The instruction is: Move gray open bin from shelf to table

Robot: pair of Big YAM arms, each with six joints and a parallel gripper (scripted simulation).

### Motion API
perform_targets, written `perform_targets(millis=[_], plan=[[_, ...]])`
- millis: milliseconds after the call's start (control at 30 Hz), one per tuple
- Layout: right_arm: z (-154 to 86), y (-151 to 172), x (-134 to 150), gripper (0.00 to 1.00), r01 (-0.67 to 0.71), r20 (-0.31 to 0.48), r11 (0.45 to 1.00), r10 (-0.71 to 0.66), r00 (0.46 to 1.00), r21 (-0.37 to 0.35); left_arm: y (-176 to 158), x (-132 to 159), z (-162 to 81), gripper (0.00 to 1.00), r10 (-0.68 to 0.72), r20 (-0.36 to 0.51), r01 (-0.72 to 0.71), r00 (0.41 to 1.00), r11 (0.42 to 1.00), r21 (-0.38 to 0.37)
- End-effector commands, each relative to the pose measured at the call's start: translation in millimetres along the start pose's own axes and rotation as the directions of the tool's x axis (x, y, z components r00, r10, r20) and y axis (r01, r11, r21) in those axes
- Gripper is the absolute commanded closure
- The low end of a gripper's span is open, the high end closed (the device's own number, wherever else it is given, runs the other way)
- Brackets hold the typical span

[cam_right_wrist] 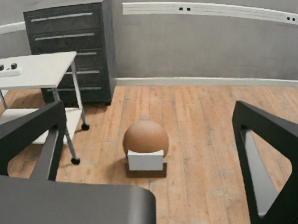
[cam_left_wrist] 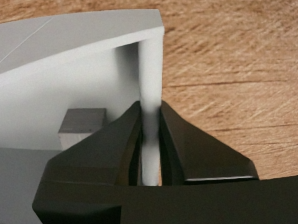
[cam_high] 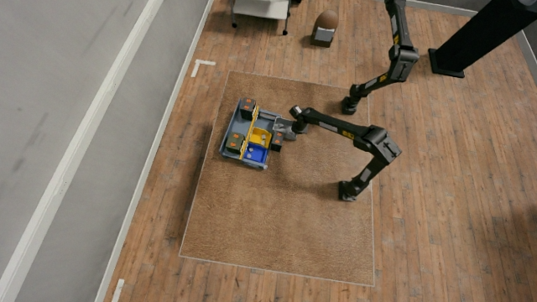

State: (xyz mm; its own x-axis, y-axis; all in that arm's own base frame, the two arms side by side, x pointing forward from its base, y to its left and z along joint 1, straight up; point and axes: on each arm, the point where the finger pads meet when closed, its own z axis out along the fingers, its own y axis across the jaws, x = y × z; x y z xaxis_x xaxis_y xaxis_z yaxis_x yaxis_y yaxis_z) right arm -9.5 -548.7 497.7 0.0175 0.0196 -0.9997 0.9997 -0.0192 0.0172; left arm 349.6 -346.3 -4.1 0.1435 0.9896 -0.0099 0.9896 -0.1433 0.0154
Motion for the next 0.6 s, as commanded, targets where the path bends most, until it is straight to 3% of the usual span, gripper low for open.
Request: perform_targets(millis=[0,567], plan=[[-4.0,-4.4,-2.8,0.00,0.017,0.020,1.000,-0.017,1.000,0.006,4.6,-7.2,6.6,1.00,0.004,0.005,-0.004,1.000,1.000,-0.010],[-4.0,-4.4,-2.8,0.00,0.017,0.020,1.000,-0.017,1.000,0.006,1.5,-4.7,10.3,1.00,0.004,0.001,-0.004,1.000,1.000,-0.004]])
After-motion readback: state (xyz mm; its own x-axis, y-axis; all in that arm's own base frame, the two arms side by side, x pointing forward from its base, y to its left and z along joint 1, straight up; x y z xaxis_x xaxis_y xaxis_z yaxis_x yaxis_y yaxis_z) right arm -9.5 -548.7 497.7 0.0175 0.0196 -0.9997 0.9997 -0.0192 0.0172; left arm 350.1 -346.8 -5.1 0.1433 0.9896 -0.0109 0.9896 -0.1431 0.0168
